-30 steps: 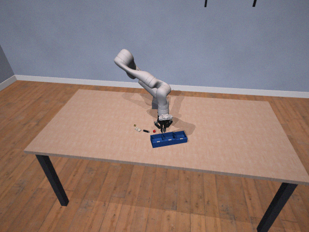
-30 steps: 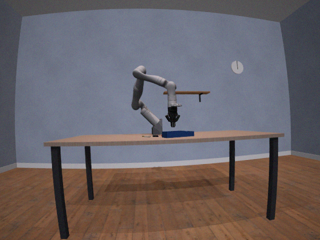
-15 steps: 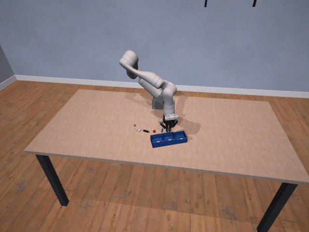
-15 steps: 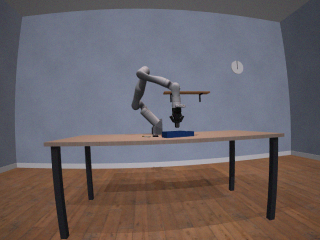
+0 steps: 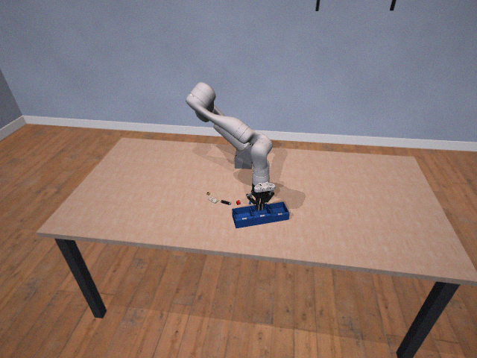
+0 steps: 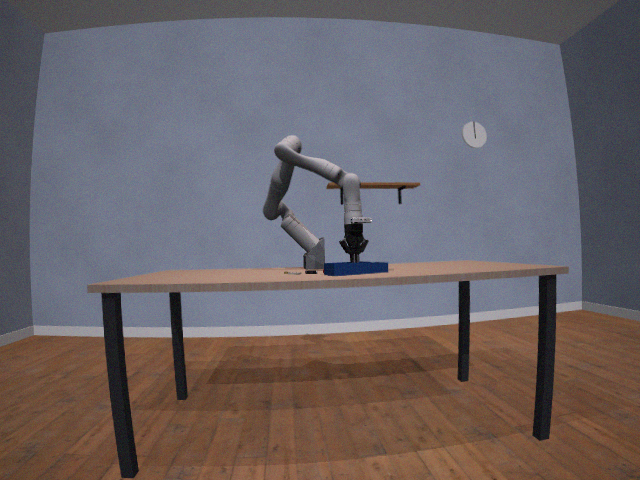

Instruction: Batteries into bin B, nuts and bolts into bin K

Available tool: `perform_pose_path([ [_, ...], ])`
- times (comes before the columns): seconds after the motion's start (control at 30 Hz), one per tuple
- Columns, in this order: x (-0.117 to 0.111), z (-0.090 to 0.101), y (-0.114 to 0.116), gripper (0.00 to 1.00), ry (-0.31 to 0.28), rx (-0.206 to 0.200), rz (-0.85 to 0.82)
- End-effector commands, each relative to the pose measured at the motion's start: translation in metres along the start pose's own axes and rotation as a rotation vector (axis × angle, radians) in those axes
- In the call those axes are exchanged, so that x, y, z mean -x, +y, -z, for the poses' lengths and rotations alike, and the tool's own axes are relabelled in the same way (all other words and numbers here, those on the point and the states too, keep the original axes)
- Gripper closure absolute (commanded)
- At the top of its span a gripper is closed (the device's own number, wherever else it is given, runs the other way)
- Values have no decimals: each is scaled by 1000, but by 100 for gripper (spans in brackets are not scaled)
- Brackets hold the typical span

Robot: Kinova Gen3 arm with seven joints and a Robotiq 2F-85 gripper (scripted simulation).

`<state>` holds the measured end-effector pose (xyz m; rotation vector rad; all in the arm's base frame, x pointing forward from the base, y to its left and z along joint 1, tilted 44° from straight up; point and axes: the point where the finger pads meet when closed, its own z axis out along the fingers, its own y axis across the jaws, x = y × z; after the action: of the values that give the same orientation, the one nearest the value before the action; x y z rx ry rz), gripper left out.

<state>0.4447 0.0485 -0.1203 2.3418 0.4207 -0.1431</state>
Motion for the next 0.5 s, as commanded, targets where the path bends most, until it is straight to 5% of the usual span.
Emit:
perform_pose_path([
  [0.0,2,-9,0,91,-7,1,2],
  [0.47,2,-21,0,91,-7,1,2],
])
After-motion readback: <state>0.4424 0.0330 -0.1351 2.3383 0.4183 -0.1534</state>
